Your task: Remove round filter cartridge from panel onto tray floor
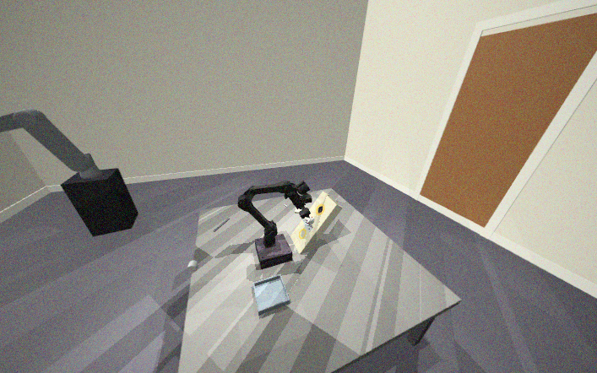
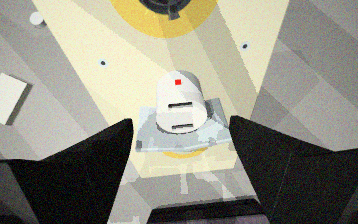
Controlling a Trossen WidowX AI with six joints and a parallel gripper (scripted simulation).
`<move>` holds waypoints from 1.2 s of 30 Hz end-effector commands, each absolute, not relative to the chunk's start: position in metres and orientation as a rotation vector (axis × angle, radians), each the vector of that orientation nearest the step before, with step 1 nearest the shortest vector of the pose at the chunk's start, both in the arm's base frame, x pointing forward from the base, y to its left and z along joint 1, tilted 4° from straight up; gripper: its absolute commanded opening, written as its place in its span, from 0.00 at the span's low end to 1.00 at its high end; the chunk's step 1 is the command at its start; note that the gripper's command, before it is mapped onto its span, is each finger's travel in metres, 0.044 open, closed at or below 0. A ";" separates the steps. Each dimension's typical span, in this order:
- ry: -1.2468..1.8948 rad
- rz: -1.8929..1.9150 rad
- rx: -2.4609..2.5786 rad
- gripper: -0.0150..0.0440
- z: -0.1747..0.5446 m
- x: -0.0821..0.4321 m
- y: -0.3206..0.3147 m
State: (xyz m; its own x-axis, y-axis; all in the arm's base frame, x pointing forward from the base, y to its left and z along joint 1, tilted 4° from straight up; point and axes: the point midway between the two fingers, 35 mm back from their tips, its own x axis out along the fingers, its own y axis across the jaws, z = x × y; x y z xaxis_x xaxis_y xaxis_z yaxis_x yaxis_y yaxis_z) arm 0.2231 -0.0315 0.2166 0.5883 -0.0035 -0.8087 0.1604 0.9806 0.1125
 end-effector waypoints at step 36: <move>0.979 -0.052 0.091 0.77 0.165 0.247 -0.031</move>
State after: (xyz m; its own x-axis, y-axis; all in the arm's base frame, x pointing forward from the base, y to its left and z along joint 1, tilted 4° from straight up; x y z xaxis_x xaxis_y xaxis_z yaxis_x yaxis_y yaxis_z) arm 0.2470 -0.0307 0.1680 0.5613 0.0001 -0.8276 0.0791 0.9954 0.0538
